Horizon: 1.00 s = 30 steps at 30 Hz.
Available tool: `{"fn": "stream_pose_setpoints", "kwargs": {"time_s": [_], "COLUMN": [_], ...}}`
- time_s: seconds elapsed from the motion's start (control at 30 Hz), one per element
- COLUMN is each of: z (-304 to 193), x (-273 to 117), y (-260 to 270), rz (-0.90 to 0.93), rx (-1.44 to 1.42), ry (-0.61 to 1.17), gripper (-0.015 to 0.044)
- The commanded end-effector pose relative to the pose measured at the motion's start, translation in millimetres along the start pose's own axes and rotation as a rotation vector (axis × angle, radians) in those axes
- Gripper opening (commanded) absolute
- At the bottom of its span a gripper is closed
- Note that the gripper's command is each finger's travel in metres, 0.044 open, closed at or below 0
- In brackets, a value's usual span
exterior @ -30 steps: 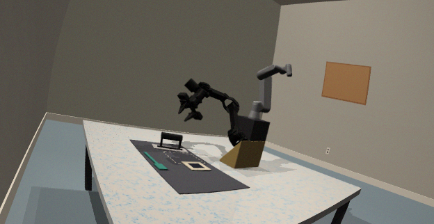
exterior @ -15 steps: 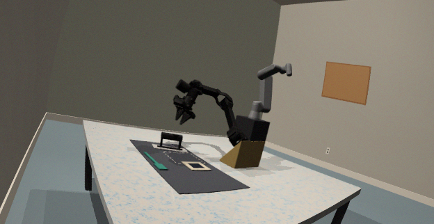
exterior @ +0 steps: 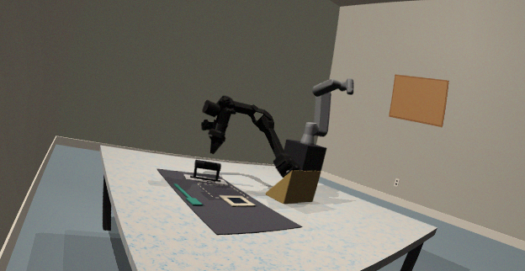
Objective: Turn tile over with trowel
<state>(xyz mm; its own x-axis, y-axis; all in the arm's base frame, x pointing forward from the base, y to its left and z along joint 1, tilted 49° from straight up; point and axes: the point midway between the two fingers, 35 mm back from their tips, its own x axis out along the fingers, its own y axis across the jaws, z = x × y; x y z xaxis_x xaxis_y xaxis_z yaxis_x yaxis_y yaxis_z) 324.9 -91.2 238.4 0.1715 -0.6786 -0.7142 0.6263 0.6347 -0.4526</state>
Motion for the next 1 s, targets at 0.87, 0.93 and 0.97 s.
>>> {"fn": "stream_pose_setpoints", "kwargs": {"time_s": [0.87, 0.93, 0.97], "z": [13, 13, 12], "x": [41, 44, 45], "y": [-4, -5, -5], "rz": [-0.168, -0.168, -0.168], "rx": [-0.417, -0.416, -0.416], "ry": [0.131, 0.131, 0.131], "gripper": [0.027, 0.027, 0.027]}}
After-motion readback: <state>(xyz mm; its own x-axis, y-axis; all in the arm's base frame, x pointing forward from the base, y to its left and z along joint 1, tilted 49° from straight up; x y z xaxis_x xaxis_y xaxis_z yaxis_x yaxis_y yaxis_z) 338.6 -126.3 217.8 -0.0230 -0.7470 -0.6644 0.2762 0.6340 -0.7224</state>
